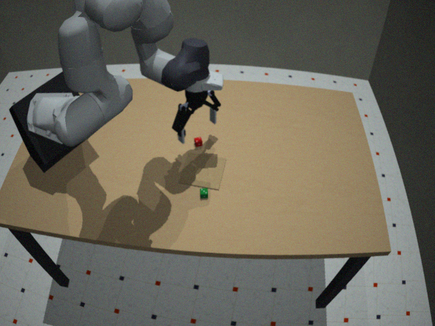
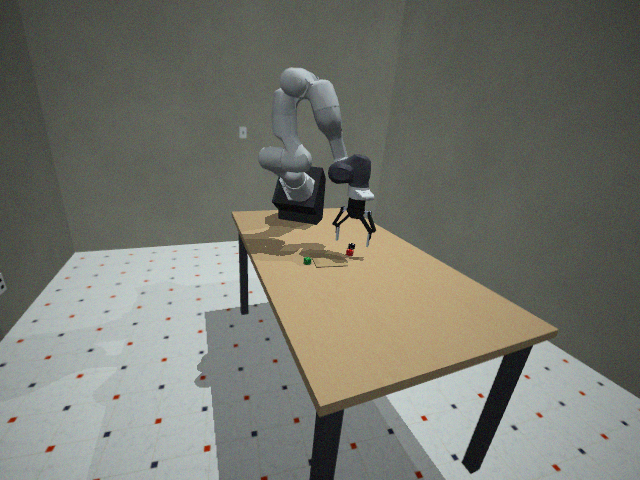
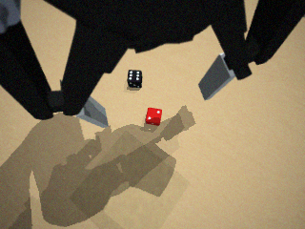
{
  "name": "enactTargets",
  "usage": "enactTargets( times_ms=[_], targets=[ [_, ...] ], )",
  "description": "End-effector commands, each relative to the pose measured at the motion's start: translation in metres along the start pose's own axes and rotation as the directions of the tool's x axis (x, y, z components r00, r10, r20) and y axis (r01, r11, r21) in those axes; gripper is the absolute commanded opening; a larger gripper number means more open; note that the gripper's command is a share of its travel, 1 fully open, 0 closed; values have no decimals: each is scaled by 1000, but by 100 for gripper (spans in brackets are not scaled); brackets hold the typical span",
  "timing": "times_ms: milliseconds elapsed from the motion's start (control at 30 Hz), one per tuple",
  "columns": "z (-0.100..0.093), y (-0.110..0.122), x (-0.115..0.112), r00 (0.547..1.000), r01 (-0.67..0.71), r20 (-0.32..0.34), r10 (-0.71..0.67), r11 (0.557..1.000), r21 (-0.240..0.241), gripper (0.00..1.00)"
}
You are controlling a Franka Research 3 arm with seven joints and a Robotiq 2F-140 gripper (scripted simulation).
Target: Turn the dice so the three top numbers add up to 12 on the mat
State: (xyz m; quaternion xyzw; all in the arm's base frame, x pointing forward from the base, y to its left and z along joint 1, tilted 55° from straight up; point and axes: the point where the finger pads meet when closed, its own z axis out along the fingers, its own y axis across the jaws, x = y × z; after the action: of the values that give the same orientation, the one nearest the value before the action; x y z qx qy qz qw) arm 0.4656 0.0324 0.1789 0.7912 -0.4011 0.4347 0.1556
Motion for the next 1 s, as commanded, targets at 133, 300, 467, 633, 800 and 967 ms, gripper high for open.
enactTargets(
  times_ms=[133, 300, 467, 633, 800, 967],
  targets=[
    [0, 0, 1, 1000, -10, -1, 10, 1000, -4, 100],
    [0, 0, 1, 1000, -10, -1, 10, 1000, -4, 100],
    [0, 1, -1, 1000, -10, -1, 10, 1000, -4, 100],
    [0, 3, -15, 1000, -10, -1, 10, 1000, -4, 100],
    [0, 8, -40, 1000, -10, -1, 10, 1000, -4, 100],
    [0, 13, -67, 1000, -10, -1, 10, 1000, -4, 100]
  ],
)
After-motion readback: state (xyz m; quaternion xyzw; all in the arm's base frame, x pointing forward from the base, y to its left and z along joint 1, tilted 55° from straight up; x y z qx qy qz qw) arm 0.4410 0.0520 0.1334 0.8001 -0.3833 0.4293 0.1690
